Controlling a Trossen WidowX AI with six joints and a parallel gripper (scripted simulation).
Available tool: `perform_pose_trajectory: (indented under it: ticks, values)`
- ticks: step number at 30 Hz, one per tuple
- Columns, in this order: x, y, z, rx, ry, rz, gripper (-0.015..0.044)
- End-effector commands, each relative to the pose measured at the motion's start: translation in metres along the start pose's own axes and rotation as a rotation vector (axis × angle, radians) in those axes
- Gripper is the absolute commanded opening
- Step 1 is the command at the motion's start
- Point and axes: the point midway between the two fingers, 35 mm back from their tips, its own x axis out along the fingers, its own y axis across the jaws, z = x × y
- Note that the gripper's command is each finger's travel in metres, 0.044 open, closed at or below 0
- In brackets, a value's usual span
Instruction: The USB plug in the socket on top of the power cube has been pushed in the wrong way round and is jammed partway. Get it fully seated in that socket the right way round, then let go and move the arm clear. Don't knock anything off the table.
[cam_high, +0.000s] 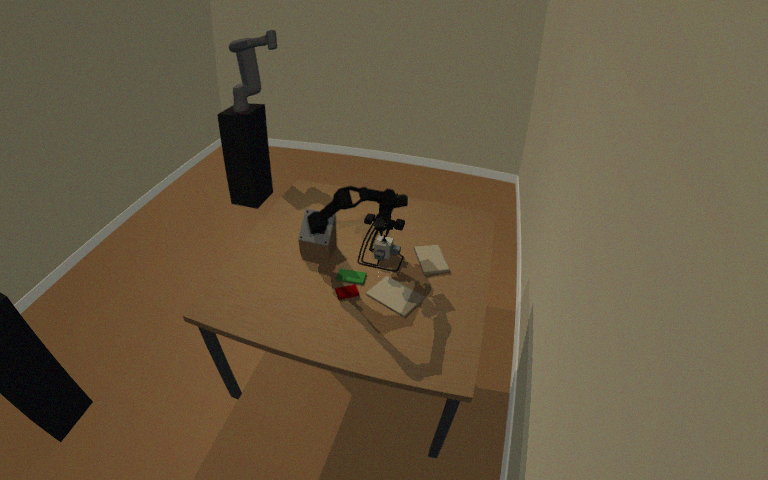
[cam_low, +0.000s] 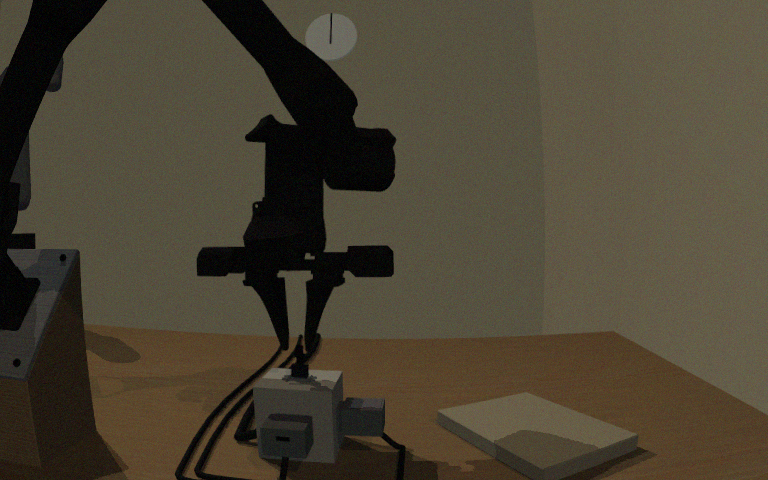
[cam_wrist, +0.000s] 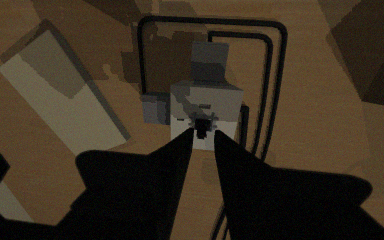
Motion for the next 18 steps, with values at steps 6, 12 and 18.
perform_pose_trajectory:
  ticks: [6, 12, 18]
  values:
    - [-0.0001, 0.0002, 0.0001, 0.001, 0.0, 0.001, 0.0095]
    - [-0.0021, 0.0001, 0.0001, 0.0, 0.0, 0.0, 0.0095]
    - [-0.0081, 0.0002, 0.0002, 0.0, 0.0, 0.0, 0.0095]
